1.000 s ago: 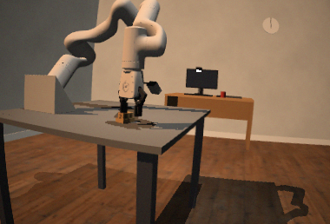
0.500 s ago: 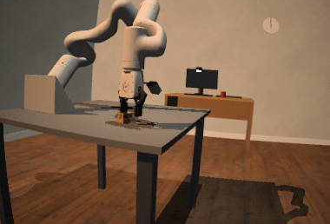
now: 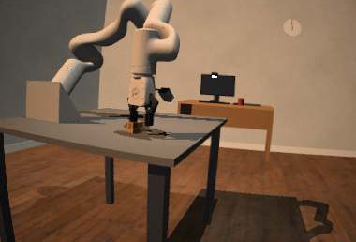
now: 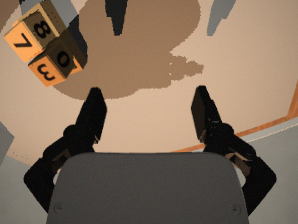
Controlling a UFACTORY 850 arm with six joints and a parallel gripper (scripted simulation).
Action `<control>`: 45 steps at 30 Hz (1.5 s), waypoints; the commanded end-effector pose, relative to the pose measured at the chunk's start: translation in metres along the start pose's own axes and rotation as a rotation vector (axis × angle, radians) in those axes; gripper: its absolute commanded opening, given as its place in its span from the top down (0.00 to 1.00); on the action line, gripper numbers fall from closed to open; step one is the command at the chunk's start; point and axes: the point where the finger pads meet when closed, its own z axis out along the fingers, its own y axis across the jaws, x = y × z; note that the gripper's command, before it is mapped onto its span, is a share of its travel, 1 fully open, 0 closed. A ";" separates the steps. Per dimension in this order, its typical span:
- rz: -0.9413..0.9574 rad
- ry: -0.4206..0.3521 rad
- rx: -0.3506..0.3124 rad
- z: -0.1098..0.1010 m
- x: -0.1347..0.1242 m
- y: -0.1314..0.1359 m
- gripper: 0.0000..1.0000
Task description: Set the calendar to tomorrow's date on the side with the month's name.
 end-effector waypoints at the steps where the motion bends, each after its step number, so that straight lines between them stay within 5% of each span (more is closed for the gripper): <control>1: -0.001 0.000 -0.002 -0.002 0.000 0.001 0.00; 16: 0.006 0.000 -0.002 -0.011 0.000 0.001 0.00; 24: 0.261 0.000 -0.002 -0.011 -0.002 -0.007 0.00; 33: 0.268 0.000 -0.002 -0.010 -0.009 -0.026 0.00; 45: 0.523 0.001 -0.002 -0.010 -0.018 -0.053 0.00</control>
